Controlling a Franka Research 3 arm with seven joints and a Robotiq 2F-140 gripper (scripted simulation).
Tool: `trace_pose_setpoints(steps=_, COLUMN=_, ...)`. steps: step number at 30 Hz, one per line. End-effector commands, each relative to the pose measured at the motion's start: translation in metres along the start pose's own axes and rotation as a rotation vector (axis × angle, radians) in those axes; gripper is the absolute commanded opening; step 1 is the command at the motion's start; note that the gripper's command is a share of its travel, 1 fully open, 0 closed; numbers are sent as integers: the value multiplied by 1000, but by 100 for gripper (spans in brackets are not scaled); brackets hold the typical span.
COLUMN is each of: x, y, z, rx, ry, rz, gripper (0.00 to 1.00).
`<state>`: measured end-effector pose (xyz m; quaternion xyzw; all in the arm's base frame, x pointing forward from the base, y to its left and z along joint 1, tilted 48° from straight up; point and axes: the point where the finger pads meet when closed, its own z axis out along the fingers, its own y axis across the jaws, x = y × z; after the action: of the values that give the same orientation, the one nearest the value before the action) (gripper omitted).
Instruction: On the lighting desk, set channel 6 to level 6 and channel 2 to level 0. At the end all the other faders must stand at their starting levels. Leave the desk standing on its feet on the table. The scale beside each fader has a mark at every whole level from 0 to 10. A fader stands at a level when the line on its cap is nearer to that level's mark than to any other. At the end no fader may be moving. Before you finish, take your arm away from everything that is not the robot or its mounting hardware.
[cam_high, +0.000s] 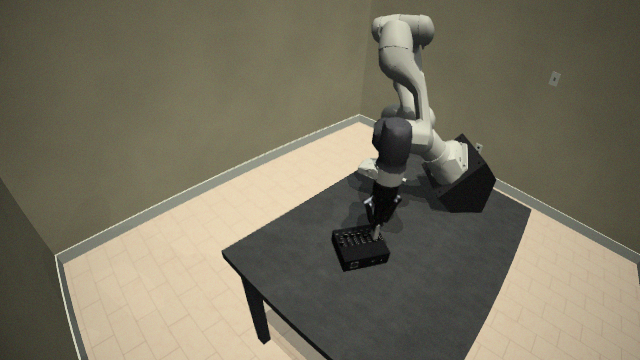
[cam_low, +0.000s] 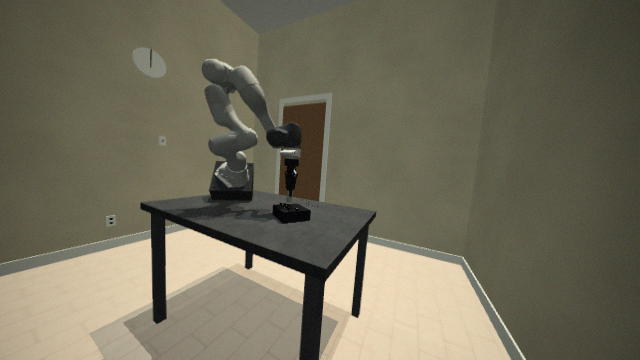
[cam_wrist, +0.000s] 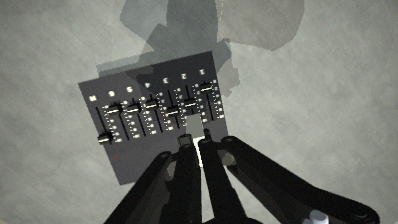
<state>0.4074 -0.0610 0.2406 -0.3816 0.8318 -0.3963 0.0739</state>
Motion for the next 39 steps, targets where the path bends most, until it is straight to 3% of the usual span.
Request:
trace_pose_setpoints(steps=1, x=-1, y=0, z=2, rx=0, ry=-2, rz=5, gripper=0)
trace_pose_setpoints(steps=39, x=-1, y=1, z=12, rx=0, ry=-2, rz=5, gripper=0)
